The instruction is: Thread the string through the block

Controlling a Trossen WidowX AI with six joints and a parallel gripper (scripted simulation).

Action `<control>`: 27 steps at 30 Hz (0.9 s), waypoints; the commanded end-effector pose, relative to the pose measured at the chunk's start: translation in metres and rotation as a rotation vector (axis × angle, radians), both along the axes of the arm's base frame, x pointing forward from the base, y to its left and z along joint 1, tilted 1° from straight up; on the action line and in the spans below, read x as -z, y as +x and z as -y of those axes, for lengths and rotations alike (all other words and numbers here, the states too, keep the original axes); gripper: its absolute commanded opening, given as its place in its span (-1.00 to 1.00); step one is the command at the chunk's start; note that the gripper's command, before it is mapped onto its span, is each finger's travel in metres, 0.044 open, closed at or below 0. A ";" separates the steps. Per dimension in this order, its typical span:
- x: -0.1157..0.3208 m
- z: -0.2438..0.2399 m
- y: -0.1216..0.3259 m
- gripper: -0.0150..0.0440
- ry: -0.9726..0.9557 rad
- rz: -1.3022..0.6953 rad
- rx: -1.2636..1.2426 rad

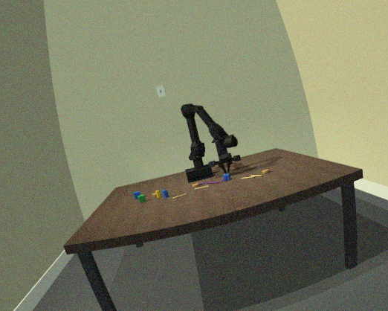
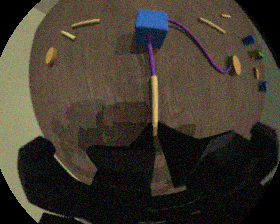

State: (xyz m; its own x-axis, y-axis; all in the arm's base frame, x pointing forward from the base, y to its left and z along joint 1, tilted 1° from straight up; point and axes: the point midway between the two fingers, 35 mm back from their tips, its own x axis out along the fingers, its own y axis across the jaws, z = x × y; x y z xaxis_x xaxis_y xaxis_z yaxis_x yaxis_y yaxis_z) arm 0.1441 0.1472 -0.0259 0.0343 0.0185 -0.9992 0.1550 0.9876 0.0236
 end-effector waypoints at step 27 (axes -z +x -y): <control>-0.096 -0.001 0.002 1.00 0.007 0.000 0.004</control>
